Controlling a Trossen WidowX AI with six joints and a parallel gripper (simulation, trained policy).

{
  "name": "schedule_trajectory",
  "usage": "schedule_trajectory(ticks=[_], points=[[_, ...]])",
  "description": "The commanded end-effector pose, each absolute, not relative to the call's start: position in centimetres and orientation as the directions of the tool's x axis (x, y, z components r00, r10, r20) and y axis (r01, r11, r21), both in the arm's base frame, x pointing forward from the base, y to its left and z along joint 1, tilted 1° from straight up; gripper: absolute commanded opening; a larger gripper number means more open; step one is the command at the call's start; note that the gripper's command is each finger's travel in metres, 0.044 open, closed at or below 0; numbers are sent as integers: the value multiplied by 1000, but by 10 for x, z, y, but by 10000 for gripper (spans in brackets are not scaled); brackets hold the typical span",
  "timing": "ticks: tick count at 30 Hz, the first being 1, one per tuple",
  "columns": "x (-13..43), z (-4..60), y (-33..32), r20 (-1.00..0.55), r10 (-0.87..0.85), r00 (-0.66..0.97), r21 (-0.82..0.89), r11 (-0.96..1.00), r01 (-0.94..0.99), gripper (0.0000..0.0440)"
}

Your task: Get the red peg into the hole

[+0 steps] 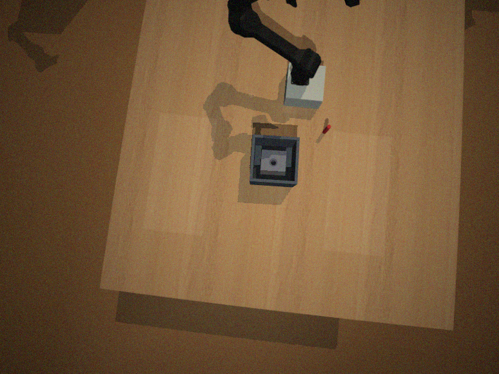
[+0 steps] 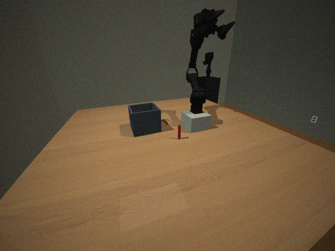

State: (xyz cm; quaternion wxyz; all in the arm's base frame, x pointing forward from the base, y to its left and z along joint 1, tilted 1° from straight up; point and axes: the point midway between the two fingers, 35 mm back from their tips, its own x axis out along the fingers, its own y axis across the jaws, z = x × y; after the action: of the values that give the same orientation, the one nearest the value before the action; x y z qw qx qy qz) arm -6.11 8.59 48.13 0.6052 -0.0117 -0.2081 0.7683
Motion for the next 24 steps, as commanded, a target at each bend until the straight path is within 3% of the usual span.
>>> schedule_trajectory(ticks=[1, 13, 24], points=[[-46, 473, 102, 184, 965, -185, -215, -144, -966, 440], [-1, 445, 136, 33, 998, 47, 120, 42, -992, 440], [41, 411, 158, -133, 968, 212, 400, 248, -882, 440]])
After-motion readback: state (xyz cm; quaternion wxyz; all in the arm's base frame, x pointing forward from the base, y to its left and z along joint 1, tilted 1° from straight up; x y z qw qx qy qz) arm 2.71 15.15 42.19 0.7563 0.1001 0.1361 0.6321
